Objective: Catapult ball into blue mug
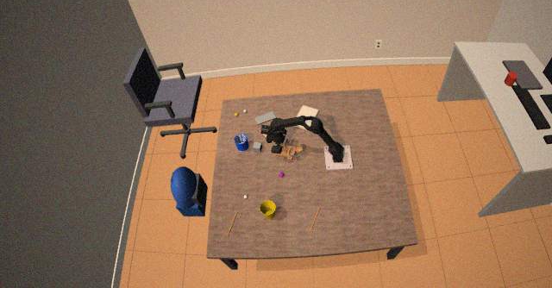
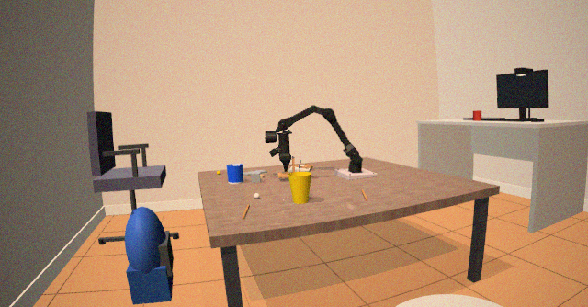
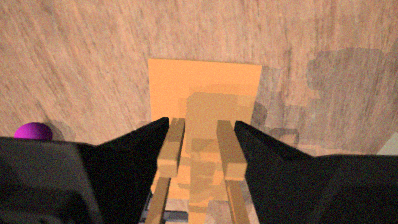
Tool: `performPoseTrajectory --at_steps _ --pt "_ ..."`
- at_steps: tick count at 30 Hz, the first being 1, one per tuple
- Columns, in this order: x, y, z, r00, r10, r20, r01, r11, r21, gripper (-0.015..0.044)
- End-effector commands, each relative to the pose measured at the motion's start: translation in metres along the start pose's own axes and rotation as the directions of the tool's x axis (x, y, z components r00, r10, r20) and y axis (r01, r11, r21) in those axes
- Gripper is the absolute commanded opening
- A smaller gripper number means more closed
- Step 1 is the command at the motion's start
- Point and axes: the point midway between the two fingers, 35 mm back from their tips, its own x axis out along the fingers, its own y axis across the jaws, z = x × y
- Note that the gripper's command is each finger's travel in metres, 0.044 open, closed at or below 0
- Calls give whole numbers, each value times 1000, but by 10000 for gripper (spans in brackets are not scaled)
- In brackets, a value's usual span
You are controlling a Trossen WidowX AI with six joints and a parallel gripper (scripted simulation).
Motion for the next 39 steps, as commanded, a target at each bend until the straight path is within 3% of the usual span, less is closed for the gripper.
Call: performPoseTrajectory --at_steps 1,16,29,33,37,39 --pt "4 0 0 1000 1 2 -1 1000 -1 0" --pt "19 0 -1 1000 0 -10 0 1000 -1 0" --pt "19 0 -1 1000 0 -10 0 1000 -1 341" --pt "-16 0 3 1000 0 -10 0 1000 -1 440" --pt "-71 0 0 1000 0 -11 0 1000 -1 440" --pt "-80 0 -2 1000 0 -11 0 1000 -1 440"
